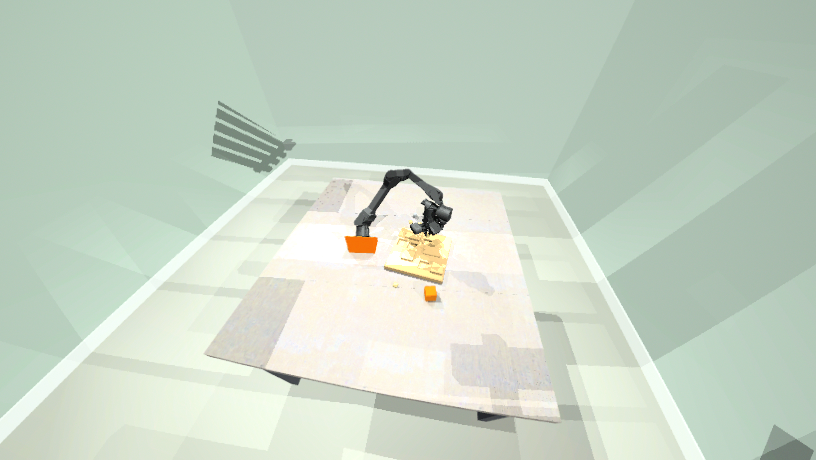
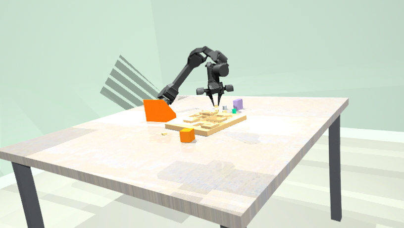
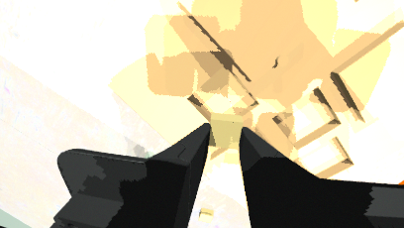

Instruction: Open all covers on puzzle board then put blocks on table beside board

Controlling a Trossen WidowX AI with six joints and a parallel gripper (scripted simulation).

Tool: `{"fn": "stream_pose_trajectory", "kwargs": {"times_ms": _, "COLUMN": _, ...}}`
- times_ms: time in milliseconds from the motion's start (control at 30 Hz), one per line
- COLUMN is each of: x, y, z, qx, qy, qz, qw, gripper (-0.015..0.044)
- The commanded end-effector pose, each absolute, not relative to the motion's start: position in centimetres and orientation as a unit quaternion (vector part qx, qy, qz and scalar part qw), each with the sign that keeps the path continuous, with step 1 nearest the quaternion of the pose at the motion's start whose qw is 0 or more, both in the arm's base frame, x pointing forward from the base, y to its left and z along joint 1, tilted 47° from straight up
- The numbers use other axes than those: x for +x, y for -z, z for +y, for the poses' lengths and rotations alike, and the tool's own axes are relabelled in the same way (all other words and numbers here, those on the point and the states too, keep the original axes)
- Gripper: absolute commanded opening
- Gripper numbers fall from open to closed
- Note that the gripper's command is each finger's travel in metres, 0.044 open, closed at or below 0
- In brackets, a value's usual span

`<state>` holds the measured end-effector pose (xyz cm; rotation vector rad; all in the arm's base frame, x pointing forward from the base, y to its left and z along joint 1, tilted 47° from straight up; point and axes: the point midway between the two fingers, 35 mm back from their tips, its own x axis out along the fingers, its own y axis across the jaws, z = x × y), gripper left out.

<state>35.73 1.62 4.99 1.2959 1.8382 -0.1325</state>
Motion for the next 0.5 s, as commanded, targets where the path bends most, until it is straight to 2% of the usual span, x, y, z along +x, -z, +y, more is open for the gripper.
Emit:
{"fn": "stream_pose_trajectory", "kwargs": {"times_ms": 0, "x": 35.9, "y": -5.6, "z": 0.7, "qx": 0.519, "qy": 0.054, "qz": 0.735, "qw": 0.433, "gripper": 0.008}}
{"fn": "stream_pose_trajectory", "kwargs": {"times_ms": 467, "x": 35.7, "y": -6.1, "z": -2.2, "qx": 0.518, "qy": 0.058, "qz": 0.734, "qw": 0.436, "gripper": 0.008}}
